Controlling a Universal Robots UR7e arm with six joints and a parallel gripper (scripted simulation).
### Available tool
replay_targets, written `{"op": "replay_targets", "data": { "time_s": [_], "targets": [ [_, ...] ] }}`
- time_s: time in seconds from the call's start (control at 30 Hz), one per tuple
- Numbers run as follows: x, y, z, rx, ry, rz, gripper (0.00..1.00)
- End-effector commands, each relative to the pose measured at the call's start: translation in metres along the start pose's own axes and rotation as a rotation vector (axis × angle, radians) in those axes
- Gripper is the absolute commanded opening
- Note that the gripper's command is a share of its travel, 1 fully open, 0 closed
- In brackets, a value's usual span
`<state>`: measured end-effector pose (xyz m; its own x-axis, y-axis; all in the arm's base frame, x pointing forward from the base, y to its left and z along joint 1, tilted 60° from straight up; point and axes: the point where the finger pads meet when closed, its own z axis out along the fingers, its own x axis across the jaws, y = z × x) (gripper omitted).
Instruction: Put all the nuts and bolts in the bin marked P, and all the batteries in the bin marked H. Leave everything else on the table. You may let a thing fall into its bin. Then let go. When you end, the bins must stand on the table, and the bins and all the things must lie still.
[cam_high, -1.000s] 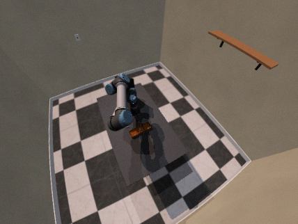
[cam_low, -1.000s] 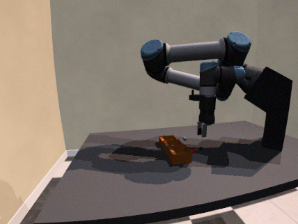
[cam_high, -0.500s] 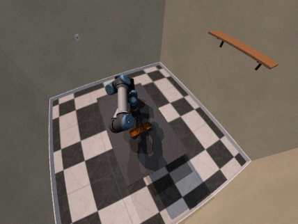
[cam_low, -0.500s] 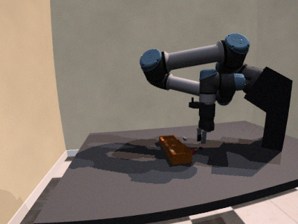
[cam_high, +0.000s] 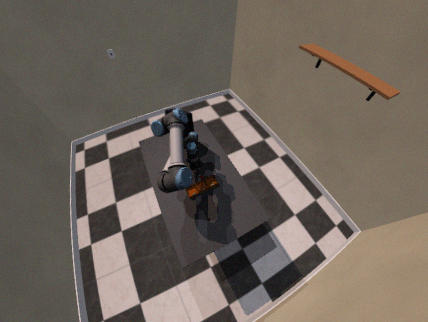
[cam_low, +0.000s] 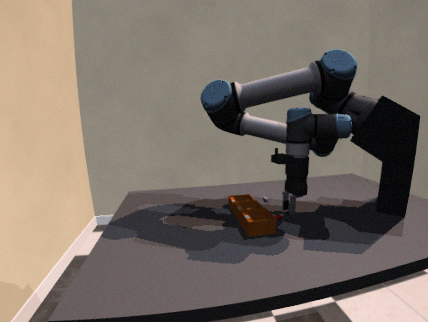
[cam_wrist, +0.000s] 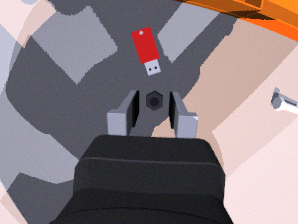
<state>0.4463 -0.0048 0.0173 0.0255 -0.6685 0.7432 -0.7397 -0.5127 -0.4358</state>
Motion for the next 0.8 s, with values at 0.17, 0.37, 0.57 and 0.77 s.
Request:
{"op": "replay_targets", "data": {
  "time_s": [0.17,0.37,0.57,0.77],
  "targets": [
    [0.0001,-0.0001,0.0091,0.001,0.000,0.000,0.64],
    [0.0001,-0.0001,0.0090,0.001,0.000,0.000,0.64],
    [0.0001,-0.0001,0.0090,0.001,0.000,0.000,0.64],
    [0.0001,-0.0001,0.0090,0.001,0.000,0.000,0.34]
  ]
}}
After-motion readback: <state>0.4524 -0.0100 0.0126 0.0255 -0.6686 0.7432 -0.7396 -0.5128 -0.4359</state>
